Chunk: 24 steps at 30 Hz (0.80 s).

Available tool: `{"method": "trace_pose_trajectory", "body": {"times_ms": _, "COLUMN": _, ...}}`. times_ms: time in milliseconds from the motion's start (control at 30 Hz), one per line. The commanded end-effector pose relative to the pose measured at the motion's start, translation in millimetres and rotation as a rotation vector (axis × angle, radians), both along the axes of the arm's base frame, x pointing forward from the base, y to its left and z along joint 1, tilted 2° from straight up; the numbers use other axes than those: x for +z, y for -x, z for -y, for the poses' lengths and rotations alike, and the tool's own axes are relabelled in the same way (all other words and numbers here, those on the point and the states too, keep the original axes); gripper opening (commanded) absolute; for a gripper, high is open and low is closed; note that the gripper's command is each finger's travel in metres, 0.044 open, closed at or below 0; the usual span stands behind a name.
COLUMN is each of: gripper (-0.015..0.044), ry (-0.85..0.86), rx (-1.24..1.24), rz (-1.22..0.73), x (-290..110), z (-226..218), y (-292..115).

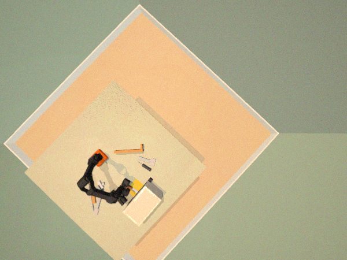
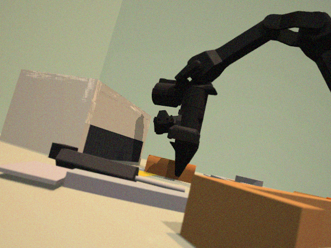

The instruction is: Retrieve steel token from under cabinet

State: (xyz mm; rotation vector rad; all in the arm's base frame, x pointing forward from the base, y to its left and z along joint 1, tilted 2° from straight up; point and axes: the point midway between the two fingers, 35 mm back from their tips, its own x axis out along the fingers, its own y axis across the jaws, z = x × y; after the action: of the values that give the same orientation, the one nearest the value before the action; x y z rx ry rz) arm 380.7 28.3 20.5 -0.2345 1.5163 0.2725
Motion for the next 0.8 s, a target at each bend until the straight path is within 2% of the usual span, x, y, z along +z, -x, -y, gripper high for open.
{"method": "trace_pose_trajectory", "body": {"times_ms": 0, "gripper": 0.0, "ry": 0.001, "rx": 0.006, "rz": -0.003, "x": -1.0, "z": 1.7, "y": 5.1}}
{"method": "trace_pose_trajectory", "body": {"times_ms": 767, "gripper": 0.0, "ry": 0.002, "rx": 0.006, "rz": -0.005, "x": -2.4, "z": 9.8, "y": 26.8}}
